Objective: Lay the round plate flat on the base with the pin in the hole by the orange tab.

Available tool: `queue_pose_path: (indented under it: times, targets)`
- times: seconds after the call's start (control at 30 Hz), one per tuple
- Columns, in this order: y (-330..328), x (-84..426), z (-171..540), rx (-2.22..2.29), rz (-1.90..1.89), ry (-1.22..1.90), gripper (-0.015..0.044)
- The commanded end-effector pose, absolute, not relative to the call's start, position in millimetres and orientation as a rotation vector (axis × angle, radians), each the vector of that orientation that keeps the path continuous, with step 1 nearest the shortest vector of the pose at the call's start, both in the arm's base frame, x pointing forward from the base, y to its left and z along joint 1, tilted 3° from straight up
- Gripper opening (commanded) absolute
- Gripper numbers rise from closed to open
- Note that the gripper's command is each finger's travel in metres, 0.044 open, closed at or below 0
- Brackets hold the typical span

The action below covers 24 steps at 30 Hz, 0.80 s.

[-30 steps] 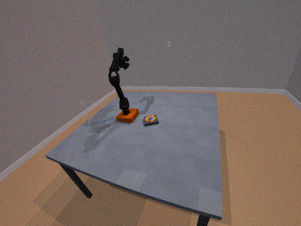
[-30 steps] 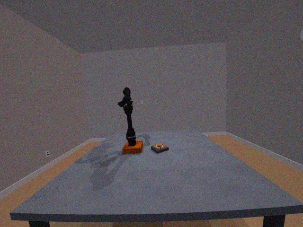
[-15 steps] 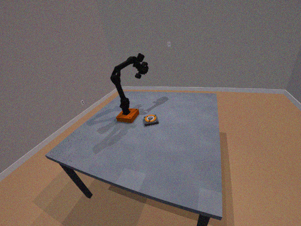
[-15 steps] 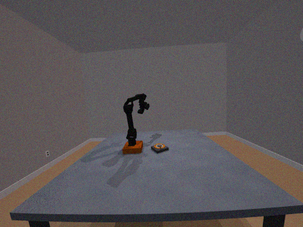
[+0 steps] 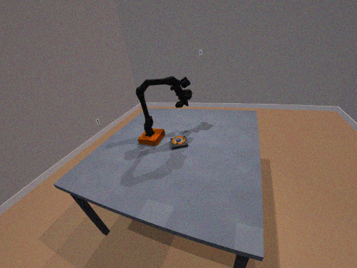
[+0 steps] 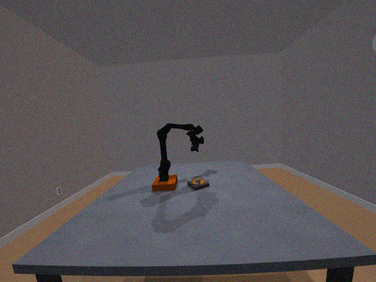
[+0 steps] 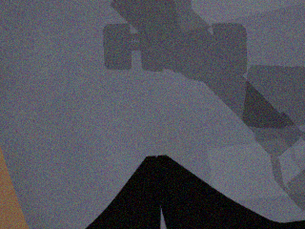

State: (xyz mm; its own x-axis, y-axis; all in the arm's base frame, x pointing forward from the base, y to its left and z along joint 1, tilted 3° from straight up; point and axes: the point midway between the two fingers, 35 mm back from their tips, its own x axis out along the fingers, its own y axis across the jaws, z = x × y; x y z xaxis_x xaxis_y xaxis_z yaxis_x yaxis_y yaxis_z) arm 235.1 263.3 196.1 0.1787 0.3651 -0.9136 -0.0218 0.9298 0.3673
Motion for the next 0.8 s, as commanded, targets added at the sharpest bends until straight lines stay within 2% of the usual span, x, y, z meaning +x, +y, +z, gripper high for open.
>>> queue_pose_path:
  times: [0.0,0.13,0.2,0.4,0.57,0.77]
  targets:
    - [223,267,173,0.197,0.232,1.353,0.0]
    - [156,298,142,0.064,0.169,1.369,0.0]
    - [145,302,137,0.042,0.159,1.376,0.0]
    - [40,313,93,-0.129,0.112,1.482,0.0]
    - [-2,306,76,-0.183,0.114,1.541,0.0]
    - [-5,304,74,-0.186,0.114,1.545,0.0]
